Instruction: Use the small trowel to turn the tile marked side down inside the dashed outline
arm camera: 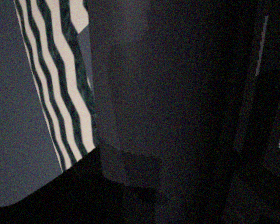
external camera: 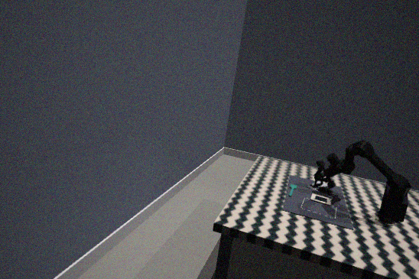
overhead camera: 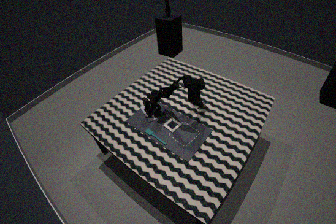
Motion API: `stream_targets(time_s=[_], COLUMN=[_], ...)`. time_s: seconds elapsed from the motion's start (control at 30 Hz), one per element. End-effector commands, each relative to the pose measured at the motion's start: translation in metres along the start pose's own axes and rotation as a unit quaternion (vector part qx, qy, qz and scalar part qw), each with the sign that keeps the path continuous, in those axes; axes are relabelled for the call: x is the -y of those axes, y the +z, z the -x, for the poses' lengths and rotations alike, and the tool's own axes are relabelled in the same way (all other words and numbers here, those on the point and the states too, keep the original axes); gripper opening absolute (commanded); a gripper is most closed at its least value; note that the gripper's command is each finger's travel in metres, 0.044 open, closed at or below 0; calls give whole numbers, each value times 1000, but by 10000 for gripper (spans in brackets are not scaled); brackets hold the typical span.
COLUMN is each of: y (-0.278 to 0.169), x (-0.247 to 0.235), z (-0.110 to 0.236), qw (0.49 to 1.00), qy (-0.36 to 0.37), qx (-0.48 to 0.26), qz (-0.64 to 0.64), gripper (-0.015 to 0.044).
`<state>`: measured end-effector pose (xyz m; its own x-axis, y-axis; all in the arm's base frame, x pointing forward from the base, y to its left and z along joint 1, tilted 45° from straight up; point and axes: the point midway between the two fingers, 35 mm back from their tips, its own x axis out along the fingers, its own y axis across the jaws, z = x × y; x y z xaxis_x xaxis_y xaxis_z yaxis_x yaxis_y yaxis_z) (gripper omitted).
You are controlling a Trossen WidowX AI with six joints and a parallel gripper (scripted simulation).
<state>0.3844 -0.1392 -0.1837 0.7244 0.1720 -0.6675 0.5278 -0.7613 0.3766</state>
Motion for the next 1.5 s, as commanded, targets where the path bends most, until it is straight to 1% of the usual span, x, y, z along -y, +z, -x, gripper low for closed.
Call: stream_targets(time_s=[0.0,0.17,0.47,0.67,0.83,1.23,1.47], y=[1,1,1,1,-16,-68,-71], x=[0,-1,-46,-47,-36,7,9], z=[0,0,38,39,47,82,84], qw=[1000,1000,1000,1000,999,988,987], qy=[1,1,1,1,1,5,6], qx=[1,1,1,1,-17,-79,-82], qz=[-1,-1,1,1,31,131,136], gripper=[29,0,0,0,0,0,0])
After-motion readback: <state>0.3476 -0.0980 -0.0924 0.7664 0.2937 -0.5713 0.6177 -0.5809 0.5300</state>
